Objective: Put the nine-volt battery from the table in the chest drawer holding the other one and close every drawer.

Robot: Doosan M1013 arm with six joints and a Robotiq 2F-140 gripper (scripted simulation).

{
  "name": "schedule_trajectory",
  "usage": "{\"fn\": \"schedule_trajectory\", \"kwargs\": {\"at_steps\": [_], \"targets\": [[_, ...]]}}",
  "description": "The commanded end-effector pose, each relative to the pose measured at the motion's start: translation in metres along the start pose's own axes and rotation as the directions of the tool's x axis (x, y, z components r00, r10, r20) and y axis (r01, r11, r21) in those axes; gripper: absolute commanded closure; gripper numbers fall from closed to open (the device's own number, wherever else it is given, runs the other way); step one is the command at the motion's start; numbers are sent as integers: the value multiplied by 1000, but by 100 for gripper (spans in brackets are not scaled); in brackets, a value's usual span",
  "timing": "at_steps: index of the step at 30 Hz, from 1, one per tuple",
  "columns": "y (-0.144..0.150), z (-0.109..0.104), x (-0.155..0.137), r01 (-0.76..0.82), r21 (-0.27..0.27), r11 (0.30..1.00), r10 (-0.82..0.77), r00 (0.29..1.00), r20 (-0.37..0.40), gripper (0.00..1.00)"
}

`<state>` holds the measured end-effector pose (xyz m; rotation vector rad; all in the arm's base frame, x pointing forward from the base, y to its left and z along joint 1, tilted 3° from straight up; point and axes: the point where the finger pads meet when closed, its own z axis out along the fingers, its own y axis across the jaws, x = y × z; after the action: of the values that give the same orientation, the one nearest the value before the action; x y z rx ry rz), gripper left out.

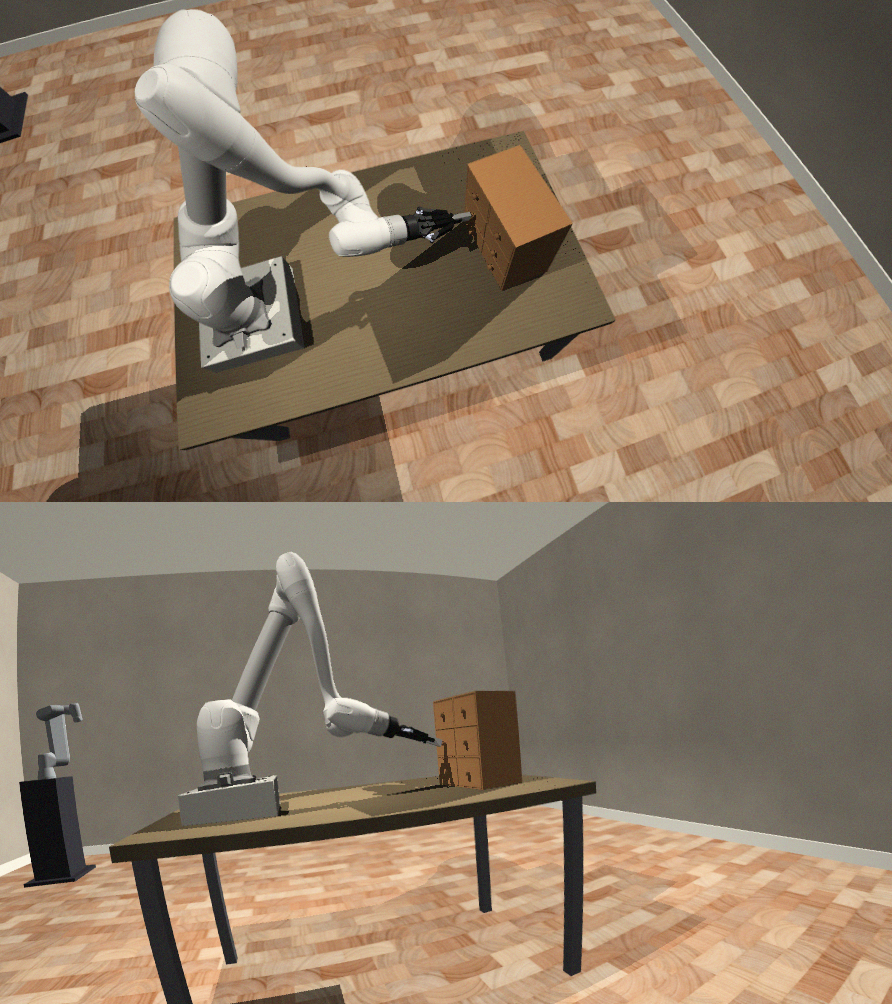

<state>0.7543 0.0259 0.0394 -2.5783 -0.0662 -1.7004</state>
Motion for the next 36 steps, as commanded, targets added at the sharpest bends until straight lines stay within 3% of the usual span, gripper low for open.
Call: {"fn": "schedule_trajectory", "kwargs": {"at_steps": [1, 24, 36], "targets": [[0, 0, 0, 0, 0, 1000, 0, 1000, 0, 100], [0, -2, 0, 0, 0, 1000, 0, 1000, 0, 100], [0, -45, -16, 0, 0, 1000, 0, 1000, 0, 100]]}}
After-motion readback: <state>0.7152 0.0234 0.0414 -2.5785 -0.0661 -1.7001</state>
